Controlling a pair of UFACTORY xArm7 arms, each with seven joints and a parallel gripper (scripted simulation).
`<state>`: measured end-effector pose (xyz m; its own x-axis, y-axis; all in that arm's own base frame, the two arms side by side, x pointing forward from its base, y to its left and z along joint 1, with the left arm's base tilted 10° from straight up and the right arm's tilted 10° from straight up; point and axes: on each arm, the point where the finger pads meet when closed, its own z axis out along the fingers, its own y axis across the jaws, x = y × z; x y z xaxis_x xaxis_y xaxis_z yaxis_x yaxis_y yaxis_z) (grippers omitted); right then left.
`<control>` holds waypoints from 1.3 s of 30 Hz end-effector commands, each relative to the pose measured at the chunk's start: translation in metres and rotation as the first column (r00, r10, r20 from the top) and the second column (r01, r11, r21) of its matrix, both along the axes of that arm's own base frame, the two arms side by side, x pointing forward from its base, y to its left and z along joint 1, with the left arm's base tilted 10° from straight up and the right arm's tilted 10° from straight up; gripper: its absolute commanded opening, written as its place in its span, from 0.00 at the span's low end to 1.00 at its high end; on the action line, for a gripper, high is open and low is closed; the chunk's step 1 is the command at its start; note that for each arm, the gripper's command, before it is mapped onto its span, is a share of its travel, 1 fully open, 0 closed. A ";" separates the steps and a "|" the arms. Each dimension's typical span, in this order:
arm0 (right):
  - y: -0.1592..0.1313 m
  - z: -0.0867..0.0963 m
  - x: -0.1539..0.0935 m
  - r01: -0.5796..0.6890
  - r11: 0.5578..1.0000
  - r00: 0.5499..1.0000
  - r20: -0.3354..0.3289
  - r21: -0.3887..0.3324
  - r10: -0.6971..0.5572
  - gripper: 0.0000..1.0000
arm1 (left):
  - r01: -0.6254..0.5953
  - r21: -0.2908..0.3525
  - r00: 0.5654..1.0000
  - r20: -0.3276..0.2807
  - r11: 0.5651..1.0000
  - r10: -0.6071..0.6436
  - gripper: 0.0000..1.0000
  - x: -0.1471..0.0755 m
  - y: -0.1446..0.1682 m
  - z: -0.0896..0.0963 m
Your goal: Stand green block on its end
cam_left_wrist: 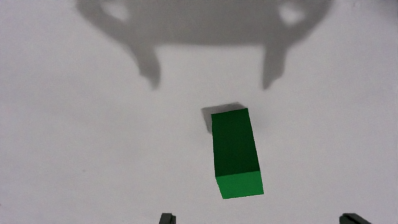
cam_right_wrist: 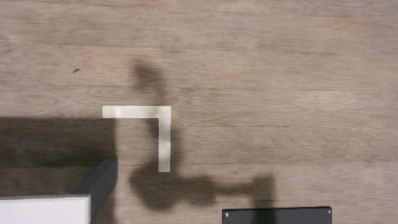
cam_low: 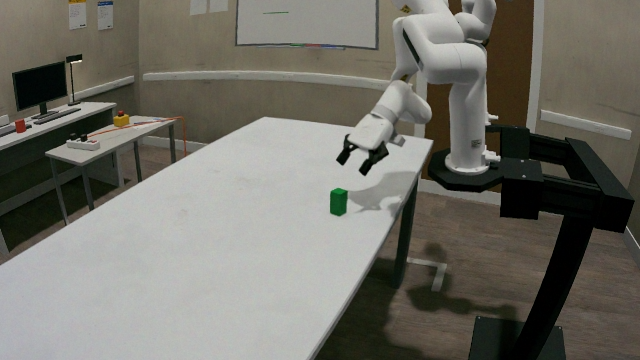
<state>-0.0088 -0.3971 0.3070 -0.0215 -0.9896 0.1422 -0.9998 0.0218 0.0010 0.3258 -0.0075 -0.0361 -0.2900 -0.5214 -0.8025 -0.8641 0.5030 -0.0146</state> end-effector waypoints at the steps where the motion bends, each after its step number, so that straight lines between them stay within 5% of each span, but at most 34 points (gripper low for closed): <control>1: -0.001 0.002 0.000 0.000 1.000 1.000 0.001 -0.005 0.000 1.00 | 0.000 -0.001 1.000 0.002 1.000 0.000 1.00 0.000 -0.001 0.002; 17: -0.001 0.002 0.000 0.000 1.000 1.000 0.001 -0.005 0.000 1.00 | 0.000 -0.001 1.000 0.002 1.000 0.000 1.00 -0.010 -0.015 0.096; 39: -0.001 0.002 0.000 0.000 1.000 1.000 0.001 -0.005 0.000 1.00 | 0.000 -0.001 1.000 0.002 1.000 0.000 1.00 -0.010 -0.015 0.099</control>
